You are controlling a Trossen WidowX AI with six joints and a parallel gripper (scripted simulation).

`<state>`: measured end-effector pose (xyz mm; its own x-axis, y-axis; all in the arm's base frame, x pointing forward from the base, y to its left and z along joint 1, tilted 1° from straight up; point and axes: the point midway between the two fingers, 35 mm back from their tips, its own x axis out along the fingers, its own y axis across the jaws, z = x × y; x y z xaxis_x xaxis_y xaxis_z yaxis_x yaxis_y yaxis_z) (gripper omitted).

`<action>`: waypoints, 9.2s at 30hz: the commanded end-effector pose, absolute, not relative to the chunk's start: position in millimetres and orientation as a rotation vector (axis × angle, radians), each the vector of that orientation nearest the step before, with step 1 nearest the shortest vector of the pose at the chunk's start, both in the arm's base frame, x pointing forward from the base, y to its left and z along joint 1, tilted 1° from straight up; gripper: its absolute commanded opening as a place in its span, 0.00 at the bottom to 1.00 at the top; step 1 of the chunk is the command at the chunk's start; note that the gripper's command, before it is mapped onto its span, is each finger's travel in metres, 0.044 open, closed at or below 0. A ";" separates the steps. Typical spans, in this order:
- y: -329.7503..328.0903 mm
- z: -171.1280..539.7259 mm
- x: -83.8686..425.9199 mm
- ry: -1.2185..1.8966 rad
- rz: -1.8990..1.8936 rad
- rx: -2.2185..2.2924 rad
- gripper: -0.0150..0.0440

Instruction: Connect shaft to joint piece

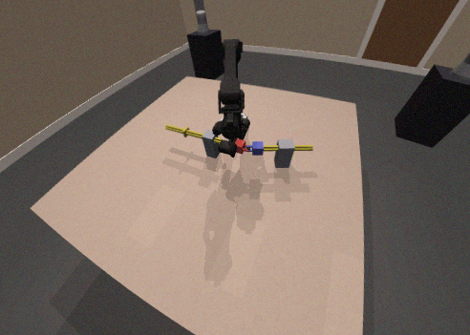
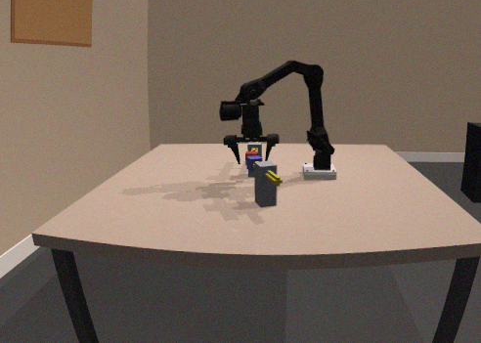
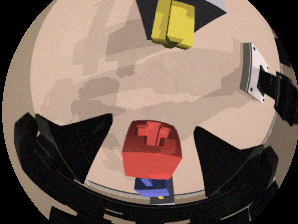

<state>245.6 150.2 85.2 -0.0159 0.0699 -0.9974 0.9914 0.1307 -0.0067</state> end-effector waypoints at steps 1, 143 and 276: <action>149.4 98.1 246.3 1.413 -0.998 1.253 1.00; -175.6 146.8 282.6 1.403 -0.844 1.242 1.00; -101.6 72.5 278.1 1.251 -1.101 1.125 0.25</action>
